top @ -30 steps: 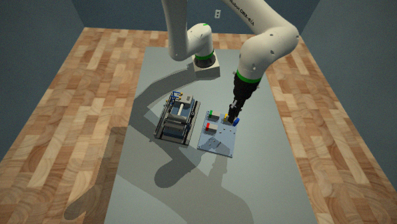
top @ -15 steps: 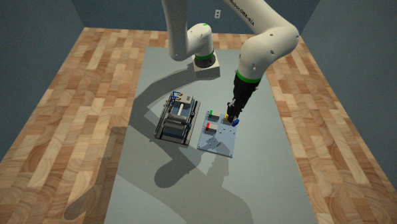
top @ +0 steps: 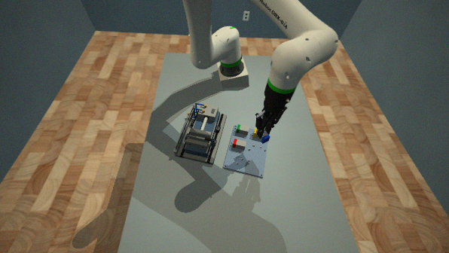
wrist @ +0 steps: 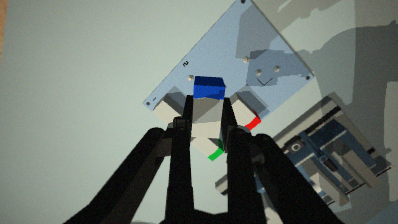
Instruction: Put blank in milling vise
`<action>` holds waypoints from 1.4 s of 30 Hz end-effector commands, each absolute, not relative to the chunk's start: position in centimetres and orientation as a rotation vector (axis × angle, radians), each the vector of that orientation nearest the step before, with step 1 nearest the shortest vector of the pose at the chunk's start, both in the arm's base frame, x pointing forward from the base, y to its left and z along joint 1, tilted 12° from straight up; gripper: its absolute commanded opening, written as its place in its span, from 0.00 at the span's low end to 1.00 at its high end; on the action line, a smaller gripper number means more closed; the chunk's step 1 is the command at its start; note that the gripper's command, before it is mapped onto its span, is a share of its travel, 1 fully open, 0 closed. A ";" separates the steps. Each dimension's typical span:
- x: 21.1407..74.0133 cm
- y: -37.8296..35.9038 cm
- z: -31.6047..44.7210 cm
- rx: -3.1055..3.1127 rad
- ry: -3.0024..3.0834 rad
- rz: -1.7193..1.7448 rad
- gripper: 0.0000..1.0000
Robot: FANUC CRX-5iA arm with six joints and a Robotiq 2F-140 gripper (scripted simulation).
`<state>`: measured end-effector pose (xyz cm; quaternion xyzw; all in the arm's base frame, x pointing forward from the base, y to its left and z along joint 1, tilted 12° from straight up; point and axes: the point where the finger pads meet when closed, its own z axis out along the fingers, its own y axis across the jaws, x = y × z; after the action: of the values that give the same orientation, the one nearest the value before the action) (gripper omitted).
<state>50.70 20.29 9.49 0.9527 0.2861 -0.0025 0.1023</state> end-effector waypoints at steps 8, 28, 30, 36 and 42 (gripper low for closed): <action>50.7 20.3 9.6 2.850 0.702 0.012 0.10; 50.7 20.3 9.6 2.917 0.346 0.049 0.10; 50.7 20.3 9.6 2.922 0.301 0.054 0.10; 50.7 20.3 9.6 2.930 0.234 0.060 0.10; 50.7 20.3 9.6 2.939 0.099 0.074 0.10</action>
<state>50.69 20.28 9.48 0.9932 0.0549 0.0214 0.1001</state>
